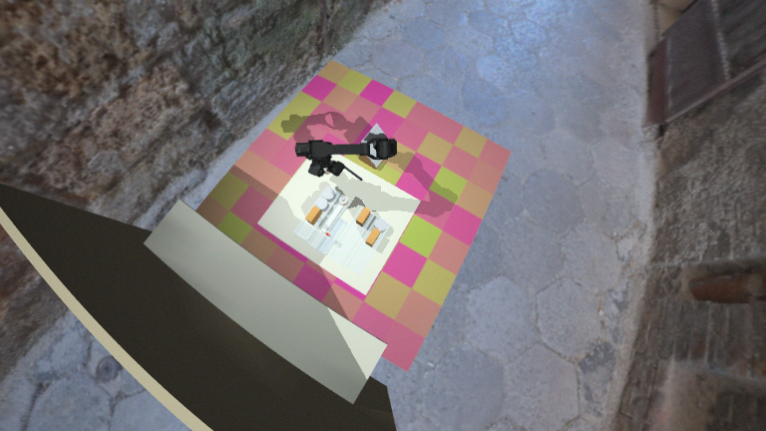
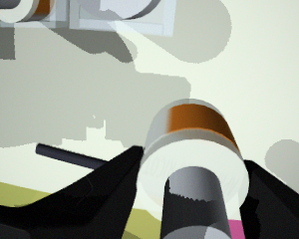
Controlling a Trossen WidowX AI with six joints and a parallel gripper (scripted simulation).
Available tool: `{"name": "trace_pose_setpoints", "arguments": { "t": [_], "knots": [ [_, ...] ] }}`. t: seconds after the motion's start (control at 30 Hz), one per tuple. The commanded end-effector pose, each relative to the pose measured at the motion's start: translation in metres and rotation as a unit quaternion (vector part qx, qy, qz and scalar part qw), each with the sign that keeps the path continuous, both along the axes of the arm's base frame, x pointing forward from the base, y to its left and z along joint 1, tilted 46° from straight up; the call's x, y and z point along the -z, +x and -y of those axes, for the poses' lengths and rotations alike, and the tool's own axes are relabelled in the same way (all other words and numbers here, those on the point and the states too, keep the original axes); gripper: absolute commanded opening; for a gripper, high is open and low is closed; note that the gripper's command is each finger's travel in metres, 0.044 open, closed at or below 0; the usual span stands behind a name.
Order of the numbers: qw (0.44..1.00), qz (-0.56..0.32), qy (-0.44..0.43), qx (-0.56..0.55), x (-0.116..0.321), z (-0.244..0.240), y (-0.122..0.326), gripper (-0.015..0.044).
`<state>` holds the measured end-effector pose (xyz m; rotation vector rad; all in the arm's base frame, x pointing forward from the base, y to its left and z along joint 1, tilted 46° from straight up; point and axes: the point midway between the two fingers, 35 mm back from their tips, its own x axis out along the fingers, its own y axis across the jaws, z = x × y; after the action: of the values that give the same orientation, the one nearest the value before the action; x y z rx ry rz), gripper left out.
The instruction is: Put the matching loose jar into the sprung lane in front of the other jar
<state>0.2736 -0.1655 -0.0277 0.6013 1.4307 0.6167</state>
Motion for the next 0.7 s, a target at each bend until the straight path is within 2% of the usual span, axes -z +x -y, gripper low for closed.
{"name": "trace_pose_setpoints", "arguments": {
  "t": [0.0, 0.67],
  "knots": [
    [1.0, -0.001, -0.002, -0.005, -0.01, -0.012, 0.005, 0.0],
    [1.0, -0.002, 0.005, -0.005, -0.06, -0.13, 0.018, 0.0]
  ]
}}
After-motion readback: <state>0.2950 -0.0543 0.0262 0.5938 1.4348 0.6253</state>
